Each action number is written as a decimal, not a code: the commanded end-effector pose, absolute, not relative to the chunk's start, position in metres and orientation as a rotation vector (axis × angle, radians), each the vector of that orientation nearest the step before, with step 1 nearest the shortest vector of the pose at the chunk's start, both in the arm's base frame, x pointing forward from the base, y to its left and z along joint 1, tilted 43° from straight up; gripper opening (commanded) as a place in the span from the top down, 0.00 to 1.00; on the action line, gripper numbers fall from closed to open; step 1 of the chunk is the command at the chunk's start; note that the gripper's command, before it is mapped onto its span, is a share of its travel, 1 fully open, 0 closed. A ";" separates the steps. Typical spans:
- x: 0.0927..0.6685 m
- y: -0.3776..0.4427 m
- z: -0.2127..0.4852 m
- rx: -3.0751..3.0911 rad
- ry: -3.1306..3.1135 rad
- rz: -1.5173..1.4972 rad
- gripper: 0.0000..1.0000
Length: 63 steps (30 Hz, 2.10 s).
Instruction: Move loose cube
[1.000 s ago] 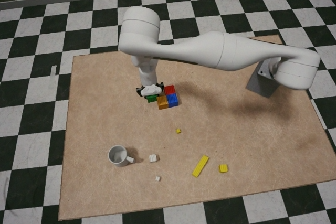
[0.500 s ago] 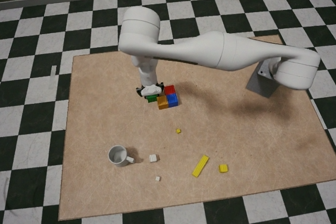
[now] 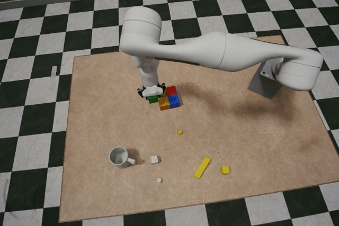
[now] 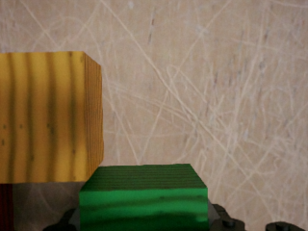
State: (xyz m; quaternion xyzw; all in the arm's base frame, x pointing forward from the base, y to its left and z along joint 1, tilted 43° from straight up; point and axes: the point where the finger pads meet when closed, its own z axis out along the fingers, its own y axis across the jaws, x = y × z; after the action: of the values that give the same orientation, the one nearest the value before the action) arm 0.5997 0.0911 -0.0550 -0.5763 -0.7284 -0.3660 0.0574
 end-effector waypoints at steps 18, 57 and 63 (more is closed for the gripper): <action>0.600 0.090 -0.054 -1.749 -2.209 -1.111 0.19; 0.595 0.080 -0.042 -1.749 -2.209 -1.111 0.19; 0.589 0.071 -0.031 -1.749 -2.209 -1.111 0.19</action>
State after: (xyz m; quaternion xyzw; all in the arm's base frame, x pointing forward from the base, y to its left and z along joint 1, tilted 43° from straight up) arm 0.5888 0.0787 -0.0399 -0.5758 -0.7289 -0.3652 0.0614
